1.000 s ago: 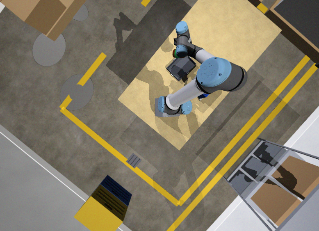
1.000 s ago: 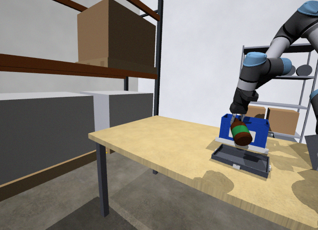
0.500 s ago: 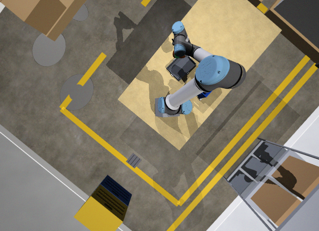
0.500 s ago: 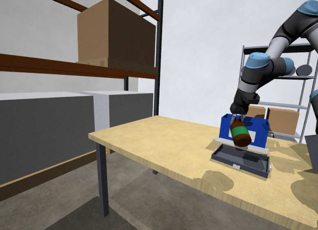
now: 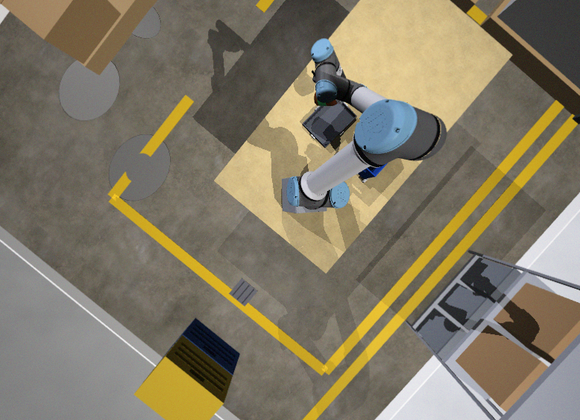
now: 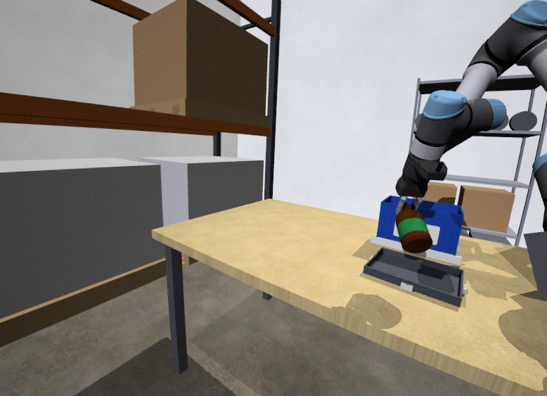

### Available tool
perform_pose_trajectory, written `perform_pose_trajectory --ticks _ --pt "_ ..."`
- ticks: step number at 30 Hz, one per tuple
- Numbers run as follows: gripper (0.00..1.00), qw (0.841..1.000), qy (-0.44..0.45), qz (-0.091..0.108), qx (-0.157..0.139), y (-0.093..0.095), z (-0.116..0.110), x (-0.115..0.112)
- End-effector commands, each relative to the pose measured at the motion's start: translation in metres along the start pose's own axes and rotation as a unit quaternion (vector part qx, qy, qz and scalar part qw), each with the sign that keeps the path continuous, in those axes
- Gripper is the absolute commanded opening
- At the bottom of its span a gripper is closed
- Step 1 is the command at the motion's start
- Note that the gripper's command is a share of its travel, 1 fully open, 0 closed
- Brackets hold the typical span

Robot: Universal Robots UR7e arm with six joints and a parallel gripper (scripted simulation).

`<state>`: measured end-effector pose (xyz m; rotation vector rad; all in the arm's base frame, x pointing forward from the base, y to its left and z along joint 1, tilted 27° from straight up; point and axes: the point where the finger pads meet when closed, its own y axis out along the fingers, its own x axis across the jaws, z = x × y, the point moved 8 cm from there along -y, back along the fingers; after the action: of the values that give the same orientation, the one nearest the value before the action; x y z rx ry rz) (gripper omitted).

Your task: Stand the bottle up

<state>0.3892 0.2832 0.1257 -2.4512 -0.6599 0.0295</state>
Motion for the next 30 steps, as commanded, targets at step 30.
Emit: perform_pose_trajectory --ticks 30 --pt "0.00 1.000 0.001 0.000 -0.001 -0.0004 -0.0002 0.0003"
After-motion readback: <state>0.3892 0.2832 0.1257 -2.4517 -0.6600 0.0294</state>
